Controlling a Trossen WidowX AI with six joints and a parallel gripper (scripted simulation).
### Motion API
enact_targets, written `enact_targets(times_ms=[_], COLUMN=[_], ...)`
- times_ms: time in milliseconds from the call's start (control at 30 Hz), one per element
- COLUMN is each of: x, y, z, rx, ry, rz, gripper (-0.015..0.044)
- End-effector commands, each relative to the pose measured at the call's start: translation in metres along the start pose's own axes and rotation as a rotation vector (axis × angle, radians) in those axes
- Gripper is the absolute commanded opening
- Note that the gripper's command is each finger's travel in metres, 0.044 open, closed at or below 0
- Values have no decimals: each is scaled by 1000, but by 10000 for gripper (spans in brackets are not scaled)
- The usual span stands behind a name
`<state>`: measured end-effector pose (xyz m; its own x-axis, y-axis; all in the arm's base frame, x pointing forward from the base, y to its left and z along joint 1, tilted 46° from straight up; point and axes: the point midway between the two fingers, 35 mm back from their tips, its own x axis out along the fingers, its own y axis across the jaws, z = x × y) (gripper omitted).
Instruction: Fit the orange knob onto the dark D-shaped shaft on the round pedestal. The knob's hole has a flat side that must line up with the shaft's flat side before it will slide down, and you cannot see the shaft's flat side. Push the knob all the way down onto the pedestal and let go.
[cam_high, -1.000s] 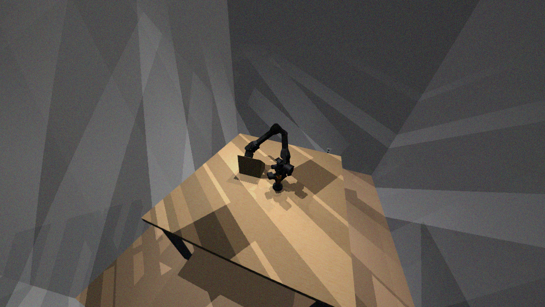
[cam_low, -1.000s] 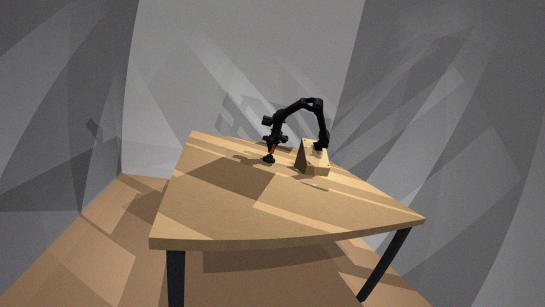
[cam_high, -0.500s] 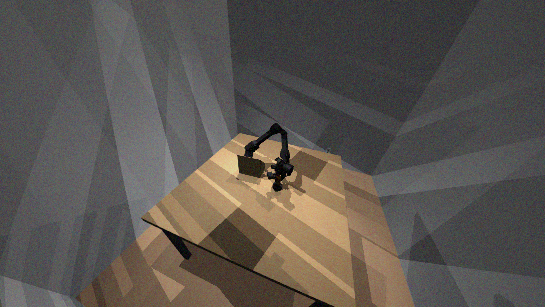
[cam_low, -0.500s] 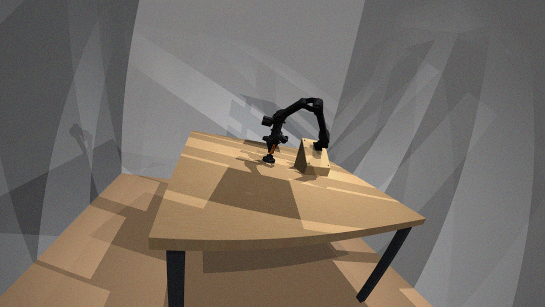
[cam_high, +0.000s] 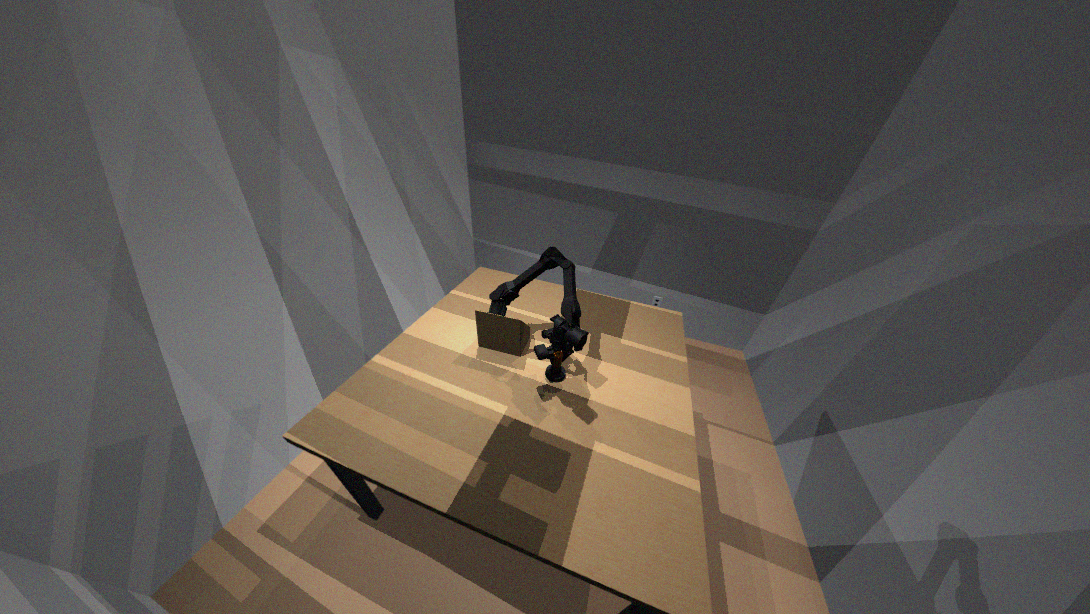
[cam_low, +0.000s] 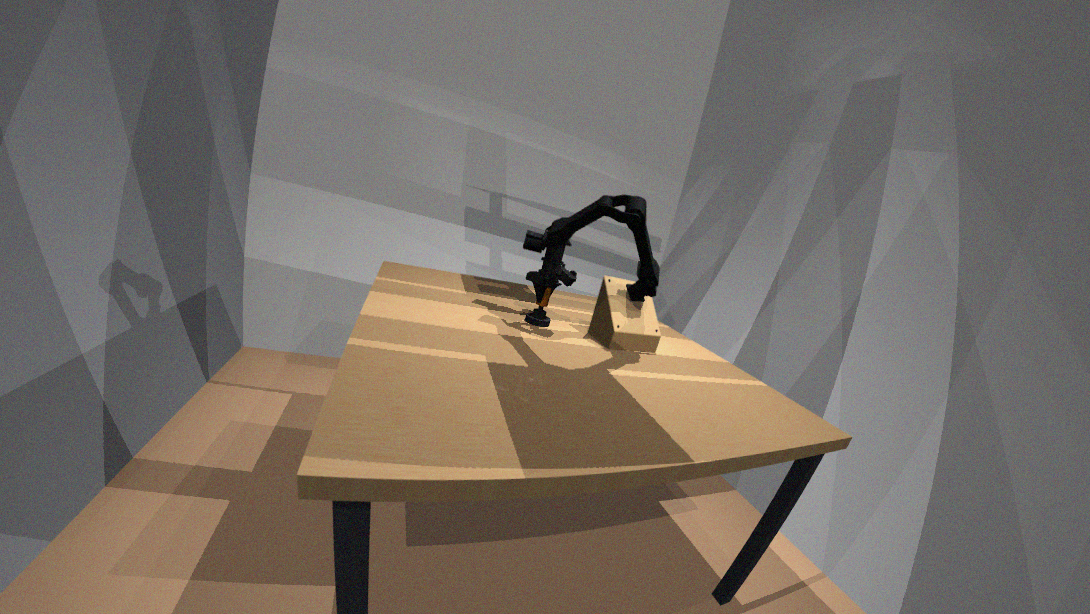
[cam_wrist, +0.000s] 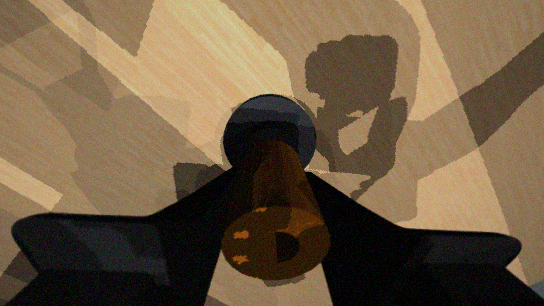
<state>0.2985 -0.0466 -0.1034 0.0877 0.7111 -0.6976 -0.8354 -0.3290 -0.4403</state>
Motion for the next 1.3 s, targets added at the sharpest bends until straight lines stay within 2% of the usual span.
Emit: enact_targets(times_ms=[0, 1267], x=[-2, 6], y=[-2, 0], z=[-3, 0], rx=[-119, -160], ry=[6, 6], rz=[0, 0], gripper=[0, 0])
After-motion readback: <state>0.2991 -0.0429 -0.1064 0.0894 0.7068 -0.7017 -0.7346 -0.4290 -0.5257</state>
